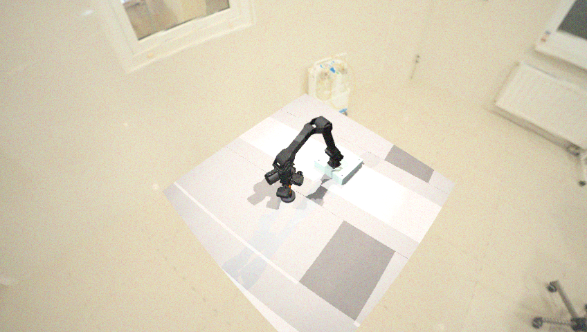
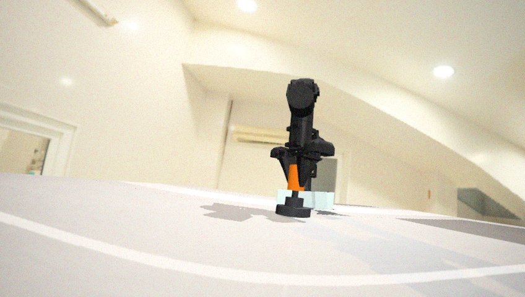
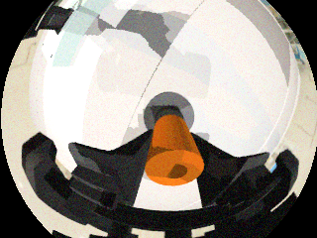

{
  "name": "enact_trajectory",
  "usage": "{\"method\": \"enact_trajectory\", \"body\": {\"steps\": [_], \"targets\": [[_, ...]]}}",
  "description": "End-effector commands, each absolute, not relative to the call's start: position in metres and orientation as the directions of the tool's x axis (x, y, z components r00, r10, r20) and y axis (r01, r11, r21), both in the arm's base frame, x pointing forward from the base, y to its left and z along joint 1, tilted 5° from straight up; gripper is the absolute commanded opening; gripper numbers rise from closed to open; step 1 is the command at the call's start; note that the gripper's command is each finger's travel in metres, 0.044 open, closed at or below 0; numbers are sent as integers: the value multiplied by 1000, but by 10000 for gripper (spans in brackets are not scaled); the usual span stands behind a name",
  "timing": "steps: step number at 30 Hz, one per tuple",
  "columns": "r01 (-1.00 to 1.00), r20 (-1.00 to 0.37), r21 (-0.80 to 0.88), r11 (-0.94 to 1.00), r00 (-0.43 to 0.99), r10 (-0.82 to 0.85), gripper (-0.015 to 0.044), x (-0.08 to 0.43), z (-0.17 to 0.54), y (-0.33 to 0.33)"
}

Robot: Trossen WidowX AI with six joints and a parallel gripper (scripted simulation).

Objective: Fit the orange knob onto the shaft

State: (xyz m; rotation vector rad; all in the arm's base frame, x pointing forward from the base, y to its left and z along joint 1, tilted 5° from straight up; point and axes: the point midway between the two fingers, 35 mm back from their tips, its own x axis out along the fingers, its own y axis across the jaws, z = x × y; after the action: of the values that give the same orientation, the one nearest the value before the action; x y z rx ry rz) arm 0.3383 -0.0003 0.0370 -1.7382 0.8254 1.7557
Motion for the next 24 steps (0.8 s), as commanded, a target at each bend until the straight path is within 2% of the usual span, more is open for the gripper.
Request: {"method": "enact_trajectory", "body": {"steps": [1, 19, 24], "targets": [[-740, -998, 57, -670, -30, -51, 0, 339, 37, -1], [-757, -998, 56, -650, -30, -51, 0, 339, 36, -1], [-716, -998, 57, -696, -30, -51, 0, 338, 36, -1]]}}
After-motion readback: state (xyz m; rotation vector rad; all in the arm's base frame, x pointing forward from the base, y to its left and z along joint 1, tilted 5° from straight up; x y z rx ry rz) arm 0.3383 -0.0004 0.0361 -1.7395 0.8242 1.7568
